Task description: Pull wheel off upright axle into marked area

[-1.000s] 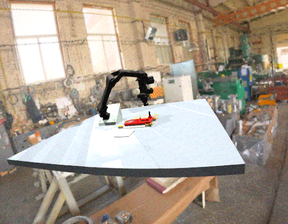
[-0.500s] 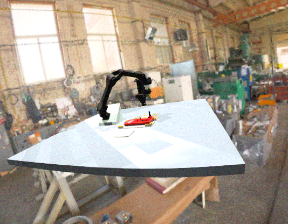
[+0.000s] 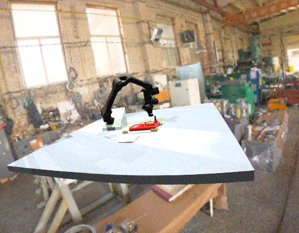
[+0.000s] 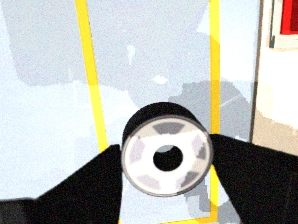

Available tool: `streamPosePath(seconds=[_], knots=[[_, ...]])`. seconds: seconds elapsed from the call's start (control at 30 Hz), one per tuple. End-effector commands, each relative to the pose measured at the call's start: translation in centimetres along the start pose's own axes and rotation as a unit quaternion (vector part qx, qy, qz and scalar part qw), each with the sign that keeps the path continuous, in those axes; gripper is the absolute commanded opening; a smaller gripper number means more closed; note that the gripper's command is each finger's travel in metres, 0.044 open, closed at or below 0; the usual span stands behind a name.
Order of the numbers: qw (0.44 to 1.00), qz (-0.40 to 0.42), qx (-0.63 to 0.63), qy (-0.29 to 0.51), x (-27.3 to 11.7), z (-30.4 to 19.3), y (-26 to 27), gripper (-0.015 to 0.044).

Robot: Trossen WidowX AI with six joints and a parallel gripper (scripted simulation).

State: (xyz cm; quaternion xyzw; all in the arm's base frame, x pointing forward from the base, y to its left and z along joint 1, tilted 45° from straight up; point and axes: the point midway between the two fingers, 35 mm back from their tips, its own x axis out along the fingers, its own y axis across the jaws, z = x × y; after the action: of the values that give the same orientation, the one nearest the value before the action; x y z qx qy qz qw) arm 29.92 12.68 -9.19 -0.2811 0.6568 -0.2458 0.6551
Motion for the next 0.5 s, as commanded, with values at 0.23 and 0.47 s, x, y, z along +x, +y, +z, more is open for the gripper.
streamPosePath(seconds=[0.23, 0.47], knots=[[1.000, -0.005, -0.004, 0.000, 4.5, -0.4, -0.3, 0.0000], [1.000, -0.004, -0.001, 0.005, 4.2, -0.4, -0.3, 0.0157]])
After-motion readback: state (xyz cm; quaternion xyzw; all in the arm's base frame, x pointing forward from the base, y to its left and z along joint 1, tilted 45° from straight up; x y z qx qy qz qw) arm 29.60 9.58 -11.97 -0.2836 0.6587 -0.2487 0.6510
